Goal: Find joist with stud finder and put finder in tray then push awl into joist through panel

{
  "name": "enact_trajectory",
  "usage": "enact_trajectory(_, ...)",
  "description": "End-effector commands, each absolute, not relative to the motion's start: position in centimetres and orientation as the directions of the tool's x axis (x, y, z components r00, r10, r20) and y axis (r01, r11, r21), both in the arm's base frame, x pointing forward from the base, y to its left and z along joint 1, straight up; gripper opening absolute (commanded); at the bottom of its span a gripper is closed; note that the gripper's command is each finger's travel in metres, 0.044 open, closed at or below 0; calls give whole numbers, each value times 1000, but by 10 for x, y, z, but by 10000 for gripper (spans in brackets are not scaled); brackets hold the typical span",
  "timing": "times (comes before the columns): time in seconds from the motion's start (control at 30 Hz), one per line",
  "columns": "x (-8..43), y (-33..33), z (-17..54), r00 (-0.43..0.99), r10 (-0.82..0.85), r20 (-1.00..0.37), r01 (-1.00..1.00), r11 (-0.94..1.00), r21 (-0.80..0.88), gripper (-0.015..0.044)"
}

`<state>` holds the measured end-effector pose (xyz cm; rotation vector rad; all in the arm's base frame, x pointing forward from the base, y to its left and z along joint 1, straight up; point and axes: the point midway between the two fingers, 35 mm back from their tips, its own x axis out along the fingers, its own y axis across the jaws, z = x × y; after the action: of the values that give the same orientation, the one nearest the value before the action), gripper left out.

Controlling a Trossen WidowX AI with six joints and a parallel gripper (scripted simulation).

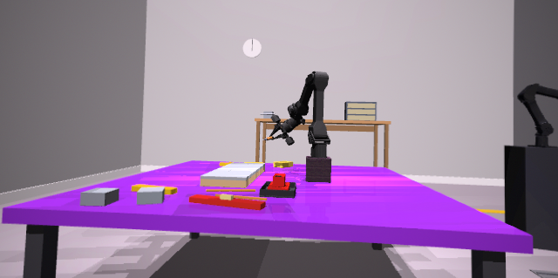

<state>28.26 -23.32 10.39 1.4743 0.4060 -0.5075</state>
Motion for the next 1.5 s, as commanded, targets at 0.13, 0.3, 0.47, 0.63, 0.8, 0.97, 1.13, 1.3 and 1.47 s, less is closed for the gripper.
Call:
enact_trajectory(0.13,286,-229,122,912,-39,-409,391,392,833,0)
enact_trajectory(0.3,287,-225,134,946,-8,-323,263,601,755,0)
enact_trajectory(0.47,285,-219,146,970,32,-243,130,775,618,0)
enact_trajectory(0.63,282,-211,157,982,79,-170,2,903,429,0)
enact_trajectory(0.8,276,-202,167,985,133,-108,-109,974,201,0)
enact_trajectory(0.97,285,-198,164,981,152,-120,-120,963,242,0)
enact_trajectory(1.13,302,-172,156,957,262,-123,-232,949,214,0)
enact_trajectory(1.3,318,-145,149,921,371,-121,-347,921,179,0)
enact_trajectory(1.47,330,-116,143,872,475,-116,-459,877,139,0)
